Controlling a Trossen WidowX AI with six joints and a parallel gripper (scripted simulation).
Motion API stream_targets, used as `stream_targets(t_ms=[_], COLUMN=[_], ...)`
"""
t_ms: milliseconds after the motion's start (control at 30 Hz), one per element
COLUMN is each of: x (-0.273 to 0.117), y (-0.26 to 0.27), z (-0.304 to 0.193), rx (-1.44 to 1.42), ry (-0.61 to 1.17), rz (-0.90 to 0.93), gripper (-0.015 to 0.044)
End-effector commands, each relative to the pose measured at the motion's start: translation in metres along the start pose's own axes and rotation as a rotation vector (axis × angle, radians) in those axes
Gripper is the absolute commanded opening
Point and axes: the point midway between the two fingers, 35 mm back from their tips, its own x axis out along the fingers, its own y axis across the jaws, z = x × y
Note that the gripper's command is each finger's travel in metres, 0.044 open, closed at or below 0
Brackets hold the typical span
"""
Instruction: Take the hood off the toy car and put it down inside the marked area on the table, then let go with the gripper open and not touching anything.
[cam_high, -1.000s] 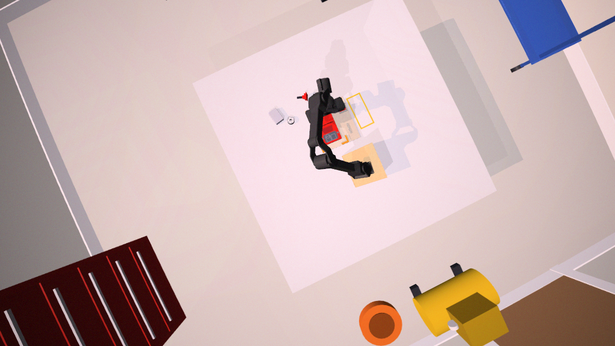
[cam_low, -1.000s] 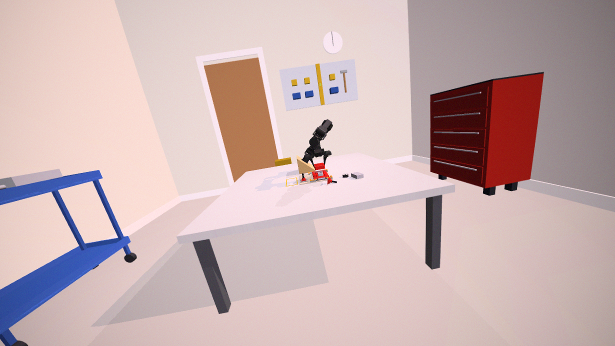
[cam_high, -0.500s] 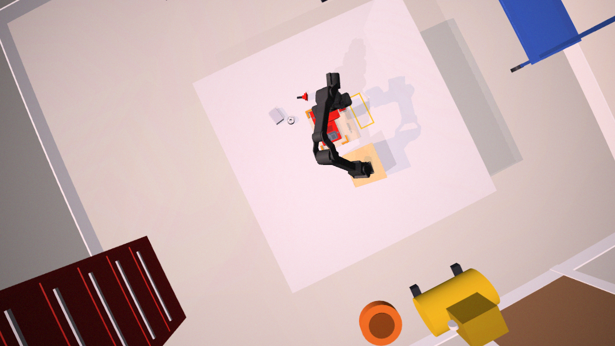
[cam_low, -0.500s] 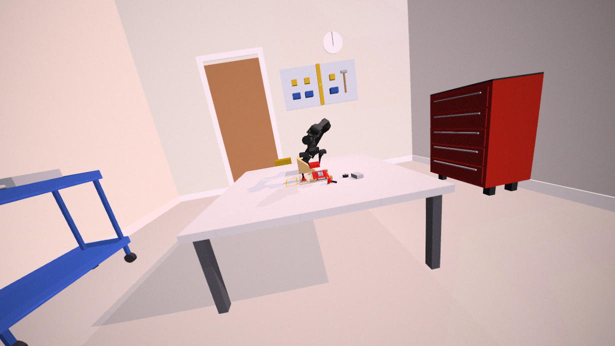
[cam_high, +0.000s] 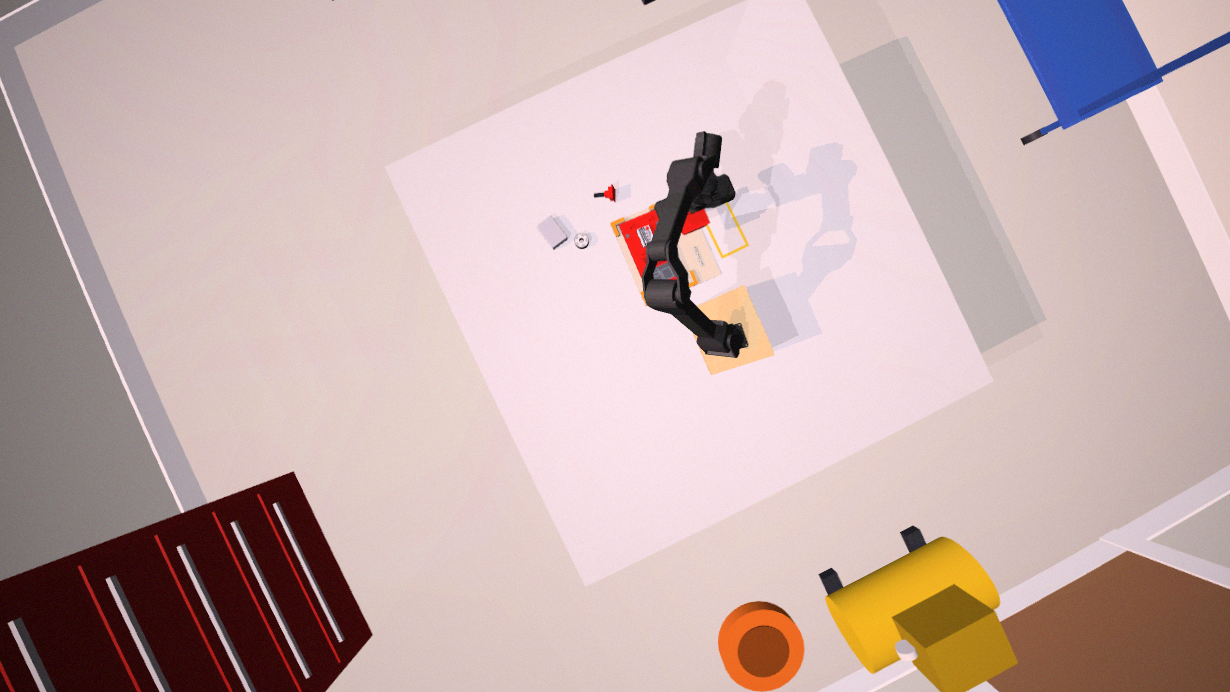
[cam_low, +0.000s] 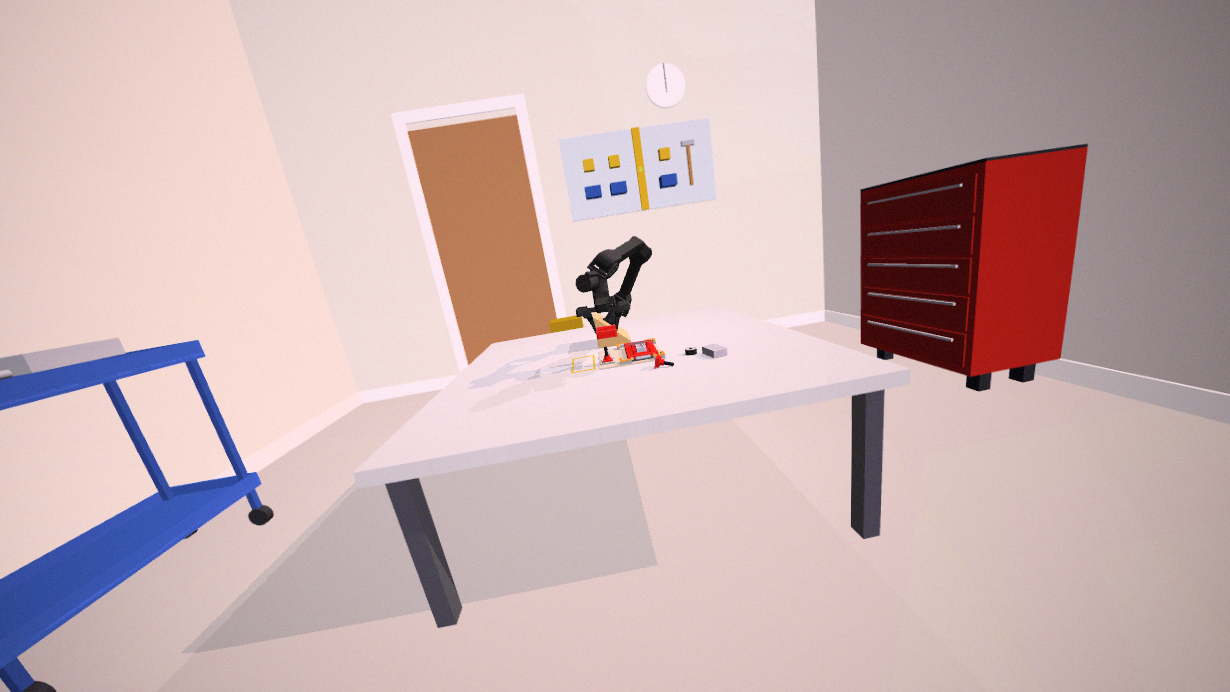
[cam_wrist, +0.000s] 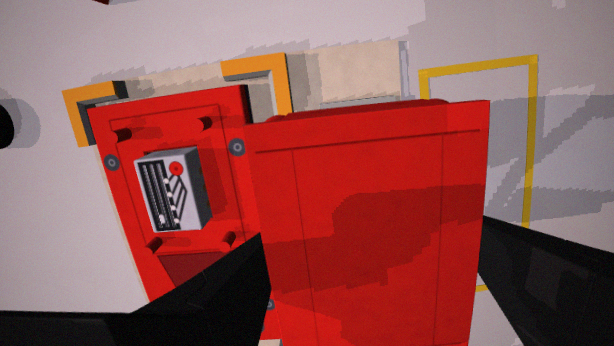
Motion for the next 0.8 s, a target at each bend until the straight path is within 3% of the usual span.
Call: stream_targets(t_ms=[0, 567, 767], x=[0.0, 0.001, 0.002], y=[-0.021, -0.102, -0.105], z=[-0.002, -0.032, -0.034], rx=[-0.005, -0.013, -0.013], ry=[0.001, 0.003, 0.003], rz=[-0.006, 0.008, 0.009], gripper=[0.0, 0.0, 0.0])
